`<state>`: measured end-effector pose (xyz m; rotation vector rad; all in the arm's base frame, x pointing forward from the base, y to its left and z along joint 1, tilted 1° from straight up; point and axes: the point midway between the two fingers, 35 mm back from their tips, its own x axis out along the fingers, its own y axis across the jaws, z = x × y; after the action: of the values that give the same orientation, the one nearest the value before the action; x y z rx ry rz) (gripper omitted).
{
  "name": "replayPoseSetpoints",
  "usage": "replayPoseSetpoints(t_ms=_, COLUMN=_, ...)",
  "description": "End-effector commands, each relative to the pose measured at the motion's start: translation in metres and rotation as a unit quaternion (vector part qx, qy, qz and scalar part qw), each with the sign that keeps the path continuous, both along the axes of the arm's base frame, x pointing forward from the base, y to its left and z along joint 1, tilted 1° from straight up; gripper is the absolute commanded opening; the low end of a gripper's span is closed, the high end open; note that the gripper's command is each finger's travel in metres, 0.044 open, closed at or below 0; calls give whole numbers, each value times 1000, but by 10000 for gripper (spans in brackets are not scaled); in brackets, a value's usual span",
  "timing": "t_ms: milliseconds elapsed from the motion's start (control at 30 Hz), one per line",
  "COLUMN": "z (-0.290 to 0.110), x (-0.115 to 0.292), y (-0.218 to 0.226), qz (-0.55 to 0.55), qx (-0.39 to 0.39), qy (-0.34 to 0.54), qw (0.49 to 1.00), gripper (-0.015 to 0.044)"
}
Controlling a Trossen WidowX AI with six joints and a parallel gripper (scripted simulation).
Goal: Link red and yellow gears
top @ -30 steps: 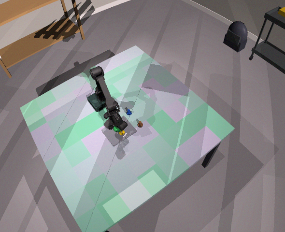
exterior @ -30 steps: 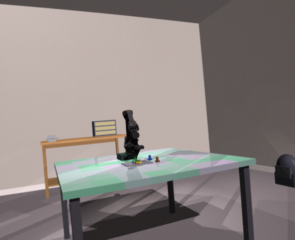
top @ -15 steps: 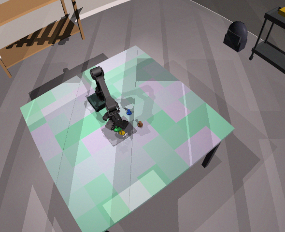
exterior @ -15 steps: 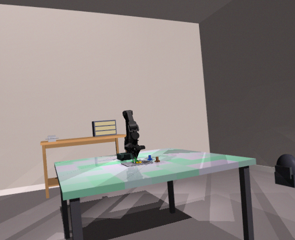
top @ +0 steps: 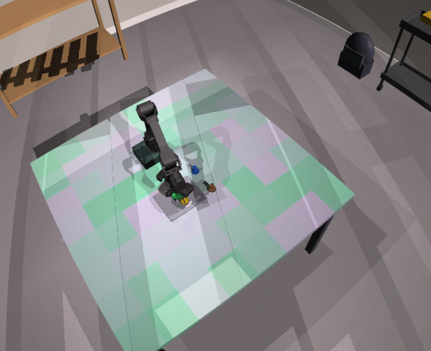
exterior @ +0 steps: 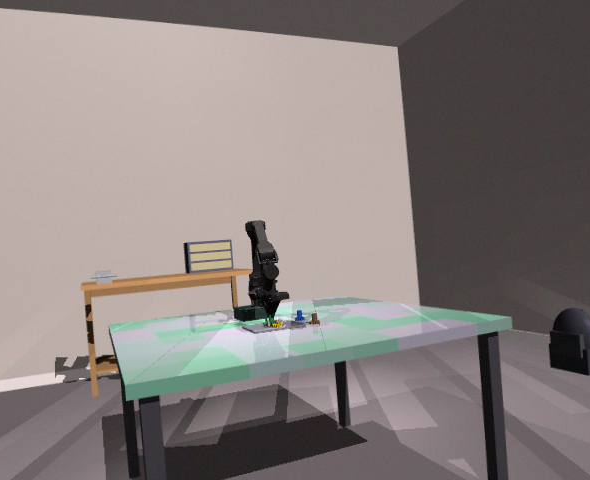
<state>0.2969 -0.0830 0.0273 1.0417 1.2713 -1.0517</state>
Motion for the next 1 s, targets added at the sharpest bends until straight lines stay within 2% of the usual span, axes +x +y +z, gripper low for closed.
replayPoseSetpoints(t_ms=0, z=4, x=0, y=1, qz=-8, qx=0, qy=-1, qw=1000, gripper=140)
replayPoseSetpoints(t_ms=133, z=8, x=0, y=1, qz=-8, qx=0, qy=-1, qw=1000, gripper=140)
replayPoseSetpoints(t_ms=333, z=43, x=-1, y=2, qz=-8, qx=0, qy=-1, qw=1000, gripper=140)
replayPoseSetpoints(t_ms=467, z=48, x=-1, y=2, qz=-8, qx=0, qy=-1, qw=1000, gripper=140)
replayPoseSetpoints(t_ms=500, z=42, x=-2, y=2, qz=-5, qx=0, qy=1, qw=1000, gripper=166)
replayPoseSetpoints(t_ms=633, z=87, x=-6, y=4, qz=-5, qx=0, qy=1, qw=1000, gripper=271)
replayPoseSetpoints(t_ms=833, z=90, x=-7, y=4, qz=-5, qx=0, qy=1, qw=1000, gripper=429)
replayPoseSetpoints(t_ms=967, z=90, x=-7, y=4, qz=-5, qx=0, qy=1, qw=1000, gripper=440)
